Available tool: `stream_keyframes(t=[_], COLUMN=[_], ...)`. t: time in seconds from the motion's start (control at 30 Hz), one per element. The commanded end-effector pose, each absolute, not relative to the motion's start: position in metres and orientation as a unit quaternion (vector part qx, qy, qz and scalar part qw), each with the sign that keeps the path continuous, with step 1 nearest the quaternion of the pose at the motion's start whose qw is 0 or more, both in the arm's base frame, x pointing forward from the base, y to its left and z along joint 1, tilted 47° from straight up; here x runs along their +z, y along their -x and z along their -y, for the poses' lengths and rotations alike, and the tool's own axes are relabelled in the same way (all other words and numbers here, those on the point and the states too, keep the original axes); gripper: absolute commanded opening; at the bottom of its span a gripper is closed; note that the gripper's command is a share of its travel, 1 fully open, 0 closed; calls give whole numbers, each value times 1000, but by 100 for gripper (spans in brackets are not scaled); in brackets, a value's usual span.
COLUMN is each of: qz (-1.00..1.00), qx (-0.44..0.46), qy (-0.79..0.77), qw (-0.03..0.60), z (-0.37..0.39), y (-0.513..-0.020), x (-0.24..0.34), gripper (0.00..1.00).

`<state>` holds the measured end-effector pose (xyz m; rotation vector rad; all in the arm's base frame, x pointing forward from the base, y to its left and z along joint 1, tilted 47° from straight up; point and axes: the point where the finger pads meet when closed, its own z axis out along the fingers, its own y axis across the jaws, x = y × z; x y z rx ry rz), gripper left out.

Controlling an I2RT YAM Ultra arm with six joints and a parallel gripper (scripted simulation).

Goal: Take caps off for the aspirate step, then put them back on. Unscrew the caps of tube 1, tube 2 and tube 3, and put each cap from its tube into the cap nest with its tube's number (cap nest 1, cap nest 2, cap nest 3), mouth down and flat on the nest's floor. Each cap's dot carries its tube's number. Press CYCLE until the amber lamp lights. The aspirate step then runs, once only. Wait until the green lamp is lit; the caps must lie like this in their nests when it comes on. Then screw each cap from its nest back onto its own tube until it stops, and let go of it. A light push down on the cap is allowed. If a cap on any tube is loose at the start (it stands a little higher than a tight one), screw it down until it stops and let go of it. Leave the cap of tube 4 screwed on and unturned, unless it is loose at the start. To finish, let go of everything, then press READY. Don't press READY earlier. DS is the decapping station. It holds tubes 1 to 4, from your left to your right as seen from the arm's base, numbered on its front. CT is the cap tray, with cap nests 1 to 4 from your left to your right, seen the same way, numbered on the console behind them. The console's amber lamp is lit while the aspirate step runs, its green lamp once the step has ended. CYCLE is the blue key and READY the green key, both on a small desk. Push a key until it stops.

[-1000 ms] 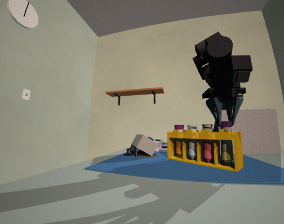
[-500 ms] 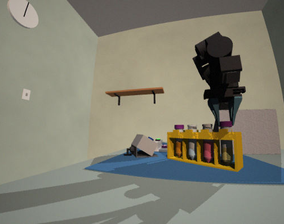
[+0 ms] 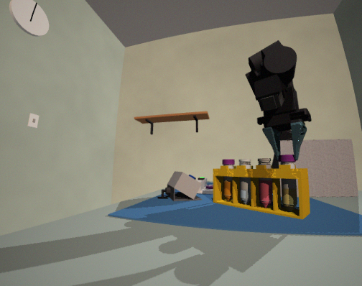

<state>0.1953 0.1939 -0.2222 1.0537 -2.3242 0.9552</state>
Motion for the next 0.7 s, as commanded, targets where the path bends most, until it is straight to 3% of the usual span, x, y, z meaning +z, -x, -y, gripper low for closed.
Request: stream_keyframes(t=[0.0,0.13,0.17,0.67], qz=[858,858,858,837], qx=[350,350,350,338], qy=[-329,-329,-329,-380], qw=[180,180,180,201], z=[-199,-199,-198,-199], y=[-197,-197,-197,-197], x=[-220,-220,-221,-220], gripper=[0,0,49,49])
